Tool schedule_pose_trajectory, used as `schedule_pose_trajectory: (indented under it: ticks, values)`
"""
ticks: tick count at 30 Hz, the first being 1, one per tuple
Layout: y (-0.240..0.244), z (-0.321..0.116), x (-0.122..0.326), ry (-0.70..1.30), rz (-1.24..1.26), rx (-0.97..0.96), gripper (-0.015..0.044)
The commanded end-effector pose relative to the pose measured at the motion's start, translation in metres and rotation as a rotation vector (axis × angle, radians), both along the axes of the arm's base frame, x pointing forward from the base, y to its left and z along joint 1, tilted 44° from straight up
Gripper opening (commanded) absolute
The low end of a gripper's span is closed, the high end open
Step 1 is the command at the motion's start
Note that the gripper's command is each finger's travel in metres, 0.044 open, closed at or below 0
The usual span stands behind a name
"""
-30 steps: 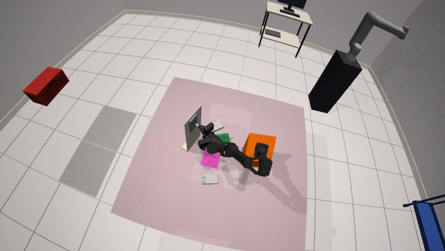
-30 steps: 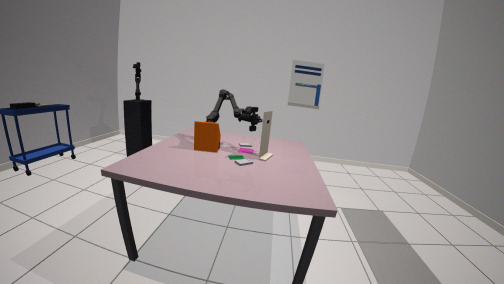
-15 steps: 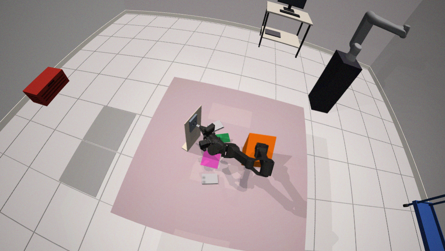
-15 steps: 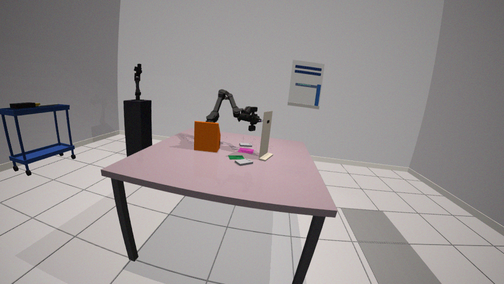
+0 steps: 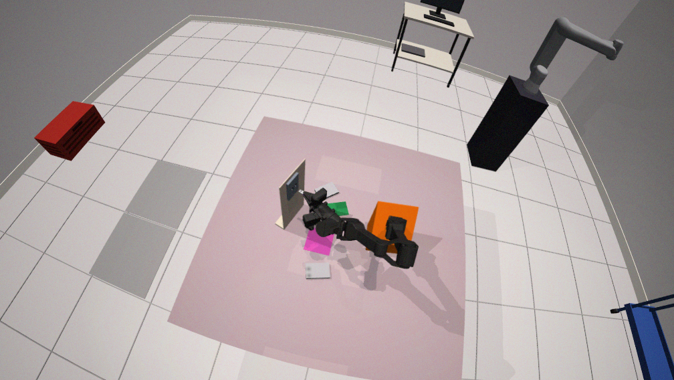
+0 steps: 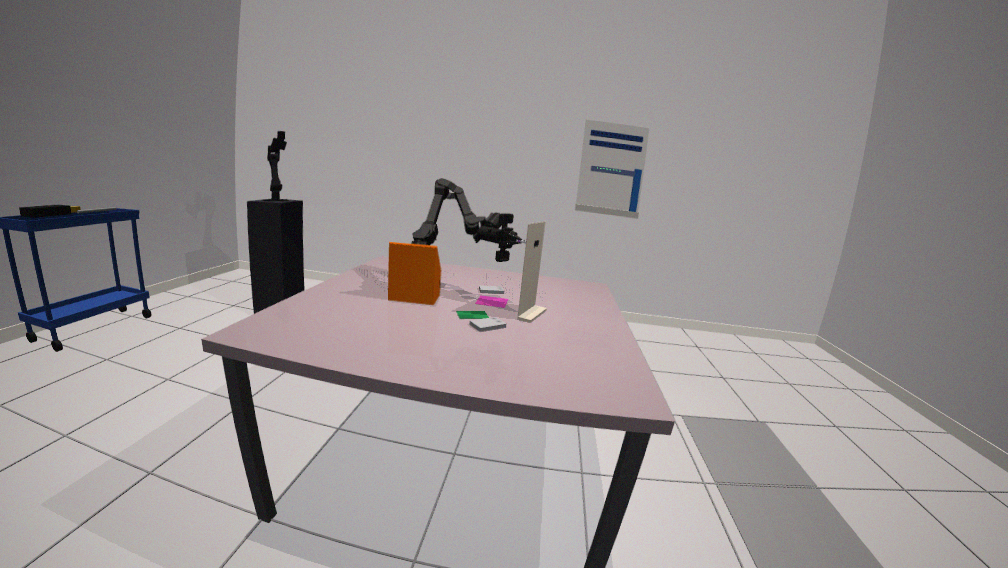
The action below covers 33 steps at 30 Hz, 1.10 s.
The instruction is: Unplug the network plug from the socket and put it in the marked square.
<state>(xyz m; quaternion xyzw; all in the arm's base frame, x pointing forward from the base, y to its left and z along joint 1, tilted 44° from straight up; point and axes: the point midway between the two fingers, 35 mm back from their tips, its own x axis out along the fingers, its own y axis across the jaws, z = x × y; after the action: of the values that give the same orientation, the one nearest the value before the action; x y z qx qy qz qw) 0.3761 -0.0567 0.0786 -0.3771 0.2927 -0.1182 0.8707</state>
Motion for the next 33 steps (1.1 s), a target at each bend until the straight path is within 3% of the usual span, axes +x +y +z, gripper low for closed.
schedule_pose_trajectory:
  ticks: [1,33]
  values:
    - [0.001,-0.001,-0.003,0.004,-0.004,0.002,0.0000]
    - [0.008,0.006,-0.016,0.005,-0.004,0.002,0.0000]
